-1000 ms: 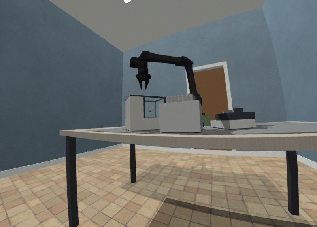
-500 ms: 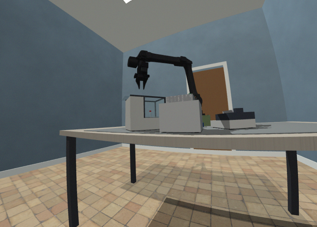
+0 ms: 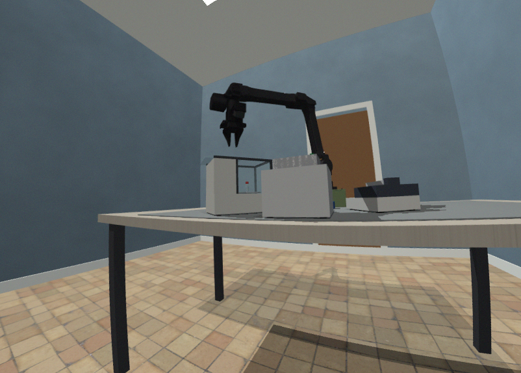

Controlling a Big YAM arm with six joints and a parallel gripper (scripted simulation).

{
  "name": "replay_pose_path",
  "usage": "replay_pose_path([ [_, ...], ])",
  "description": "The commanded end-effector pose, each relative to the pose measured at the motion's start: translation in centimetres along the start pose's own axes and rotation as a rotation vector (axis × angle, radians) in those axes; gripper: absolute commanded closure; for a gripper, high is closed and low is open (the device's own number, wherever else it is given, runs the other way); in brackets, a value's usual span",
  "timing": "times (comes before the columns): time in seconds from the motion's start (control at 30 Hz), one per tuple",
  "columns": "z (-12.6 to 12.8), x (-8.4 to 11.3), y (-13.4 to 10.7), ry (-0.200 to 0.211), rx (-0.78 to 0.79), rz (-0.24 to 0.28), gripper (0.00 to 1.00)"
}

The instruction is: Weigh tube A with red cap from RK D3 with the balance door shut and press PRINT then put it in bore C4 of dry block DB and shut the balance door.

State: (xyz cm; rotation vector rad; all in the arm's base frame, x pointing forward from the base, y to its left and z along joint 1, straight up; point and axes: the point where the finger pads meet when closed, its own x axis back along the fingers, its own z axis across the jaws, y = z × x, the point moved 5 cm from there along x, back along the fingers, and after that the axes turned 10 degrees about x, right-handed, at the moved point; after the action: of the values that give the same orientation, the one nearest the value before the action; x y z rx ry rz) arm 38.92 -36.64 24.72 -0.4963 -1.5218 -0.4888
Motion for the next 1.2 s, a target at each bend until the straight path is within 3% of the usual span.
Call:
replay_pose_path([
  [0.0,-0.8,1.5,-0.2,-0.031,0.009,0.004,0.70],
  [1.0,-0.8,1.5,-0.2,-0.031,0.009,0.004,0.70],
  [1.17,-0.4,-1.6,-0.7,0.008,0.010,-0.001,0.70],
])
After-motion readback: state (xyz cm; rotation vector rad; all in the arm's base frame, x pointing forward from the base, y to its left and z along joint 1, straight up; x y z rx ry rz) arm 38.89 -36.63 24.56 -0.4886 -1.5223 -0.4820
